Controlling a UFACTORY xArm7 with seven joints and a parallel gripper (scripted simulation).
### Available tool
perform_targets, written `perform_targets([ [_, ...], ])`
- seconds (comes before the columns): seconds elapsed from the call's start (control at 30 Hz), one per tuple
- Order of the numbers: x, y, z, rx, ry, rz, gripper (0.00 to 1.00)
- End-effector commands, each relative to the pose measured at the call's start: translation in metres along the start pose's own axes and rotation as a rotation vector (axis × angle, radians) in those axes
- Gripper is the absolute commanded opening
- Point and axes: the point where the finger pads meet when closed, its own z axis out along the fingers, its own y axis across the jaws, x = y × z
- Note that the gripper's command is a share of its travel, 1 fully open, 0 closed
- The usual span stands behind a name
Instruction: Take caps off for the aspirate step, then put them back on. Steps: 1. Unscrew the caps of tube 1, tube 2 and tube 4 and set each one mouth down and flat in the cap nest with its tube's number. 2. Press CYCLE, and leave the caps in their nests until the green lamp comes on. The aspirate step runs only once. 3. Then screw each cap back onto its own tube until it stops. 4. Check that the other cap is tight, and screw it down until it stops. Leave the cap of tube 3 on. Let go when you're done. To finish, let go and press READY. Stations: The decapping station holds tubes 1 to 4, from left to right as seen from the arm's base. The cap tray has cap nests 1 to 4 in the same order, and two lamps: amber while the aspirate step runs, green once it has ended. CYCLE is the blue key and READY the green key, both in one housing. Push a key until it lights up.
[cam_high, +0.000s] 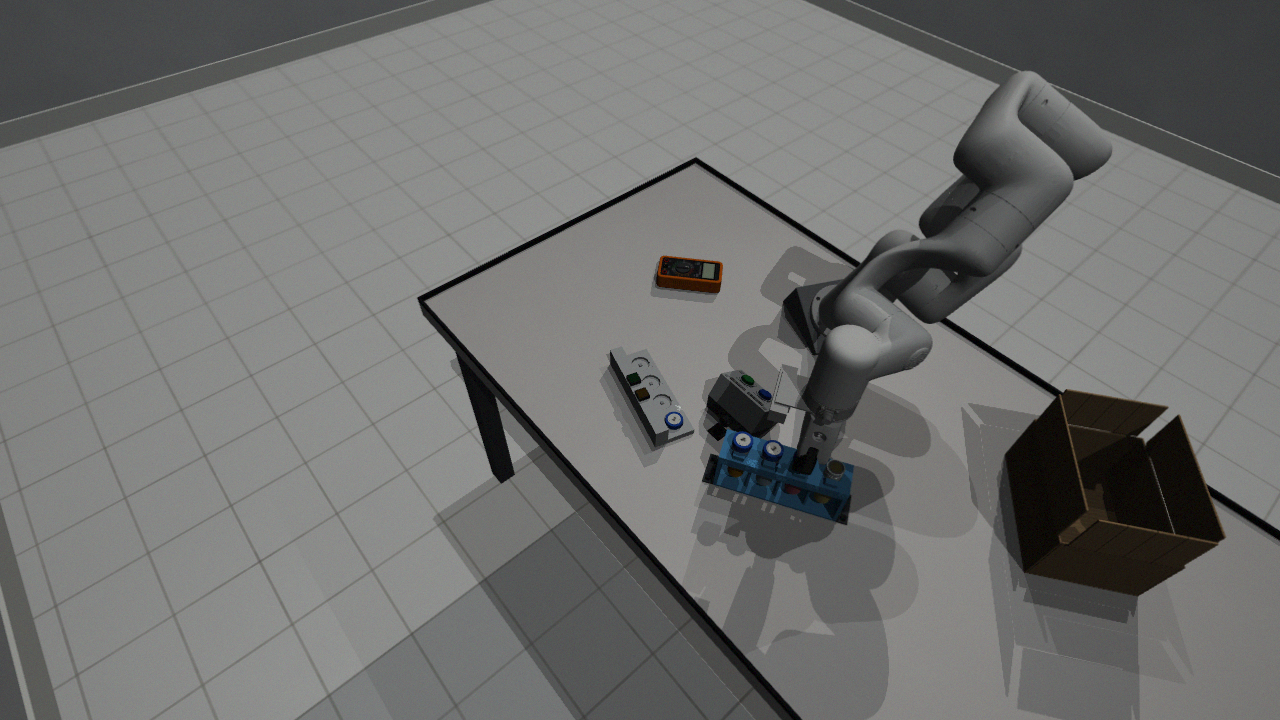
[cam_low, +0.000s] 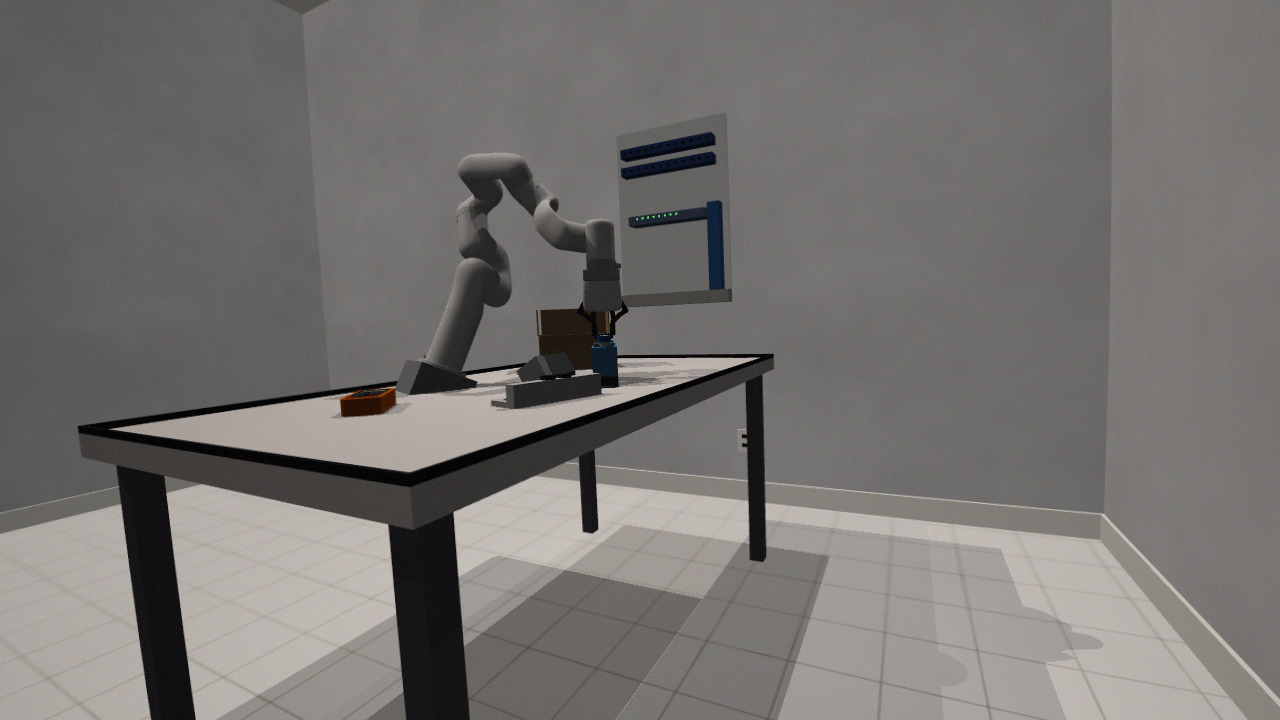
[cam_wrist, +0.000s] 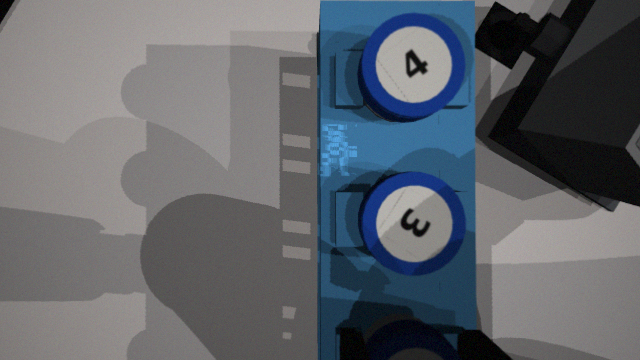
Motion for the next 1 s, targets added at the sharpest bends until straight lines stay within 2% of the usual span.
perform_targets([
  [0.0,0.0006,-0.0013,-0.0014,0.011,-0.009,-0.157,0.00],
  [0.1,0.0006,-0.0013,-0.0014,0.011,-0.008,-0.280,0.00],
  [0.3,0.0007,-0.0013,-0.0014,0.011,-0.008,-0.280,0.00],
  [0.33,0.0007,-0.0013,-0.0014,0.011,-0.008,-0.280,0.46],
  [0.73,0.0008,-0.0013,-0.0014,0.011,-0.008,-0.280,0.46],
  [0.83,0.0008,-0.0013,-0.0029,0.010,-0.009,-0.030,0.46],
  [0.97,0.0010,-0.0013,-0.0049,0.010,-0.009,-0.018,0.46],
])
